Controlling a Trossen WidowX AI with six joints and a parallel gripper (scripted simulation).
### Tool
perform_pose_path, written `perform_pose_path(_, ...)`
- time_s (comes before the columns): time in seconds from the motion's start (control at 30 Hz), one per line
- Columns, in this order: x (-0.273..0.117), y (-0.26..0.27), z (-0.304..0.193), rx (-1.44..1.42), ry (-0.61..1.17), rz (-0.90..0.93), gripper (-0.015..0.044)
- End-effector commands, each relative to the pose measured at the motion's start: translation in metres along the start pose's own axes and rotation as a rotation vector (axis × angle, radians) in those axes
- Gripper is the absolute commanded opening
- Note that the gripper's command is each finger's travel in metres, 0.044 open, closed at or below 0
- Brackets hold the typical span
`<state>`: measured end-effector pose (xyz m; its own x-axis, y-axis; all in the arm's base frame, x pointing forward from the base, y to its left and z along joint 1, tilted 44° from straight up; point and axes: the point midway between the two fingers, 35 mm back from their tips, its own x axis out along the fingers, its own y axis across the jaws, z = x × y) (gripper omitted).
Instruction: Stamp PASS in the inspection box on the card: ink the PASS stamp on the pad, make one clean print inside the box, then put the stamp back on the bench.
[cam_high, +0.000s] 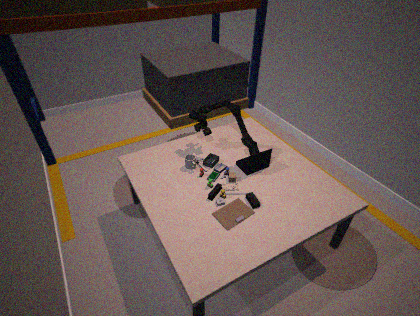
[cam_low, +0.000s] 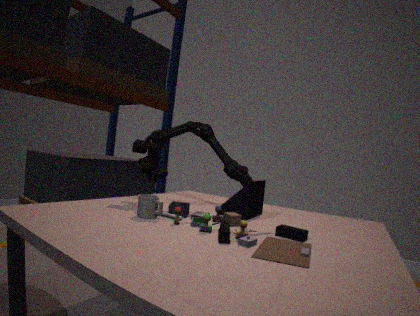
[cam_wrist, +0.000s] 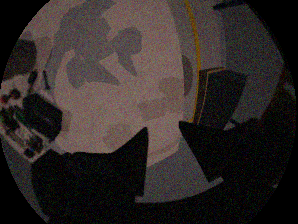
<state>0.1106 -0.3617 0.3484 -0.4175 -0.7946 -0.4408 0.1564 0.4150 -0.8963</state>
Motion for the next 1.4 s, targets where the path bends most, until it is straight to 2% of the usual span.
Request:
perform_pose_path(0.0,-0.009,0.048,0.050,0.032,-0.086,0.067,0.0223)
perform_pose_path(0.27,-0.043,0.144,0.111,-0.072,-0.180,0.167,0.0223)
perform_pose_path(0.53,-0.091,0.245,0.143,-0.078,-0.250,0.270,0.0223)
perform_pose_path(0.67,-0.107,0.277,0.148,-0.069,-0.265,0.298,0.0223)
perform_pose_path(0.87,-0.147,0.355,0.150,-0.103,-0.297,0.332,0.0223)
perform_pose_path(1.17,-0.200,0.470,0.122,-0.152,-0.333,0.344,0.0223)
perform_pose_path(1.37,-0.205,0.485,0.116,-0.158,-0.338,0.342,0.0223)
